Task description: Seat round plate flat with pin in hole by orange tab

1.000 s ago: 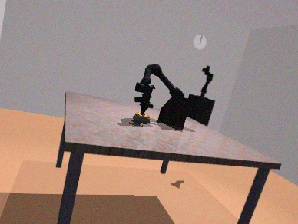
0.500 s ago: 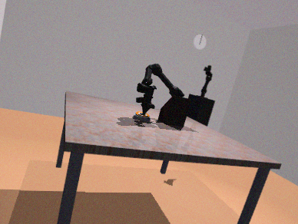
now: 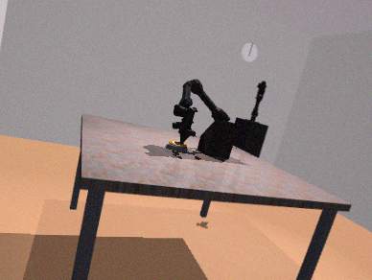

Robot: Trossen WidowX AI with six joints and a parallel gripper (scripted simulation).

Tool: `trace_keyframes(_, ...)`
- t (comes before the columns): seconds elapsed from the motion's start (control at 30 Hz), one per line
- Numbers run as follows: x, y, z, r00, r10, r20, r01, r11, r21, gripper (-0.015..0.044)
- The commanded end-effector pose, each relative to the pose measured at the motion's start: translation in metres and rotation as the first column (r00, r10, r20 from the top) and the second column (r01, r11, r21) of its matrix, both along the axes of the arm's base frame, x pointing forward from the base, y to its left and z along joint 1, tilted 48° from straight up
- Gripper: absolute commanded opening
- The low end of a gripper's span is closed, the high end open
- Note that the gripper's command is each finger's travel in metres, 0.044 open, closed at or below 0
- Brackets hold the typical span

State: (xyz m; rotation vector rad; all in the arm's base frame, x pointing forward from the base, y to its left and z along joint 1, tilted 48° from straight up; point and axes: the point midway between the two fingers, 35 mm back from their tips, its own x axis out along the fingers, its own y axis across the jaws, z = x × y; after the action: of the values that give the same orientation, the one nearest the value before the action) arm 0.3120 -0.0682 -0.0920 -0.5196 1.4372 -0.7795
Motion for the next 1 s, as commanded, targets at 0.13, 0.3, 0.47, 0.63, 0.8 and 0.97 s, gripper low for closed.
trace_keyframes(0.13, -0.012, 0.000, 0.000, 1.000, -0.005, -0.006, 0.005, 1.000, 0.001, 0.0000)
trace_keyframes(0.3, -0.018, 0.000, 0.001, 1.000, -0.005, -0.006, 0.005, 1.000, 0.001, 0.0000)
trace_keyframes(0.47, -0.024, -0.001, 0.003, 1.000, -0.005, -0.007, 0.005, 1.000, 0.001, 0.0000)
trace_keyframes(0.63, -0.029, -0.002, 0.005, 1.000, -0.005, -0.007, 0.005, 1.000, 0.001, 0.0000)
trace_keyframes(0.8, -0.033, -0.003, 0.007, 1.000, -0.005, -0.007, 0.005, 1.000, 0.001, 0.0000)
trace_keyframes(0.97, -0.036, -0.004, 0.009, 1.000, -0.005, -0.007, 0.005, 1.000, 0.001, 0.0000)
